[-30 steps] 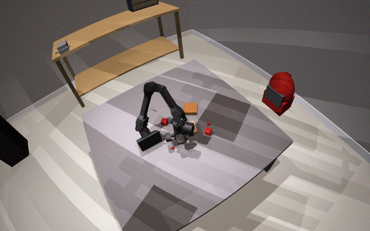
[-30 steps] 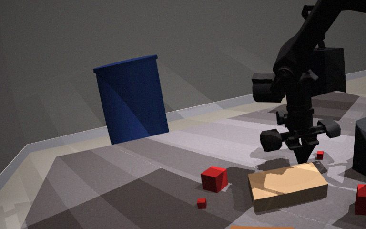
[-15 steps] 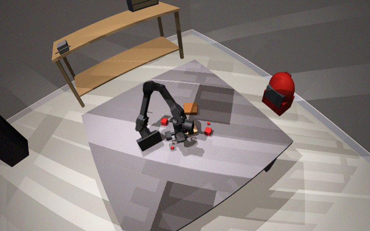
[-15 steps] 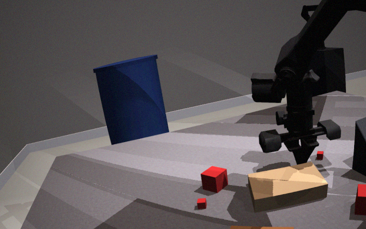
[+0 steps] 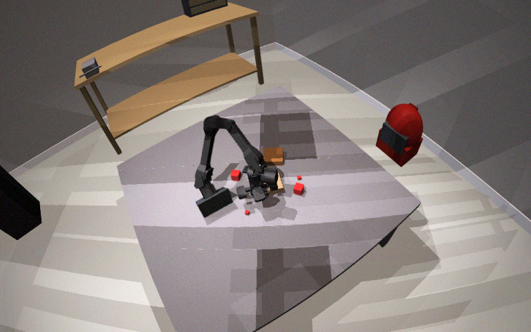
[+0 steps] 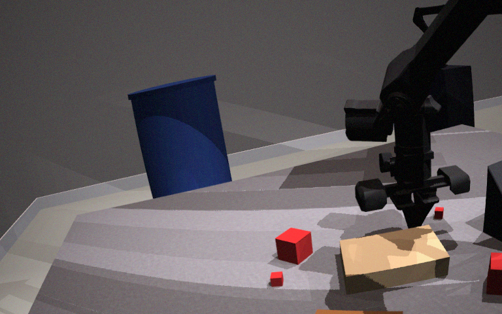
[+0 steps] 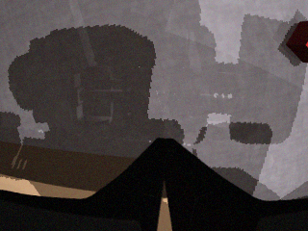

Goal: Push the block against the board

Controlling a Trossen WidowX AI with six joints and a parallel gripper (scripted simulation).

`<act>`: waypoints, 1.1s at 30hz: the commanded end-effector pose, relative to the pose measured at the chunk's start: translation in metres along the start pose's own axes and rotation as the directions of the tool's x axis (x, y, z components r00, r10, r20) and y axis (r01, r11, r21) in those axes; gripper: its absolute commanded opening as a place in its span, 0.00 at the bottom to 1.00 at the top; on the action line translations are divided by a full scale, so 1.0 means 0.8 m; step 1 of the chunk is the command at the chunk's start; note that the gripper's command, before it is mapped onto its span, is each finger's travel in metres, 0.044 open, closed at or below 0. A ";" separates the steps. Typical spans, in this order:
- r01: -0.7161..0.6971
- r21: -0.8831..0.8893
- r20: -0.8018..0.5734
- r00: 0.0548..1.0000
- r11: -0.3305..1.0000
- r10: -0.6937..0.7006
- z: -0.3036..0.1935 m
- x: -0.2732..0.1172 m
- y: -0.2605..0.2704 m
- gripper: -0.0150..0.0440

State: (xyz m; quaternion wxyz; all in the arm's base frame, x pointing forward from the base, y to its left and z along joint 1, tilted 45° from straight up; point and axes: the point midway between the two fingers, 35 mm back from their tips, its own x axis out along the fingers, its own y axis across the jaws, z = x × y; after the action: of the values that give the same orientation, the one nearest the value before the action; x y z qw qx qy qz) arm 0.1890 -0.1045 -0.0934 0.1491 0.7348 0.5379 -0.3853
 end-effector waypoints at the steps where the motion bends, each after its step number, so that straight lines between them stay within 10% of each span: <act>1: 0.001 0.001 -0.009 1.000 1.000 -0.001 -0.008 0.002 0.000 0.25; 33: 0.000 0.002 -0.009 1.000 1.000 0.000 -0.048 0.001 0.007 0.25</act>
State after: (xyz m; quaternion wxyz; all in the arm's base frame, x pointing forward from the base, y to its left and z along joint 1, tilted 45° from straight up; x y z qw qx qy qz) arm 0.2065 -0.0866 -0.0725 0.1494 0.7359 0.5360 -0.3859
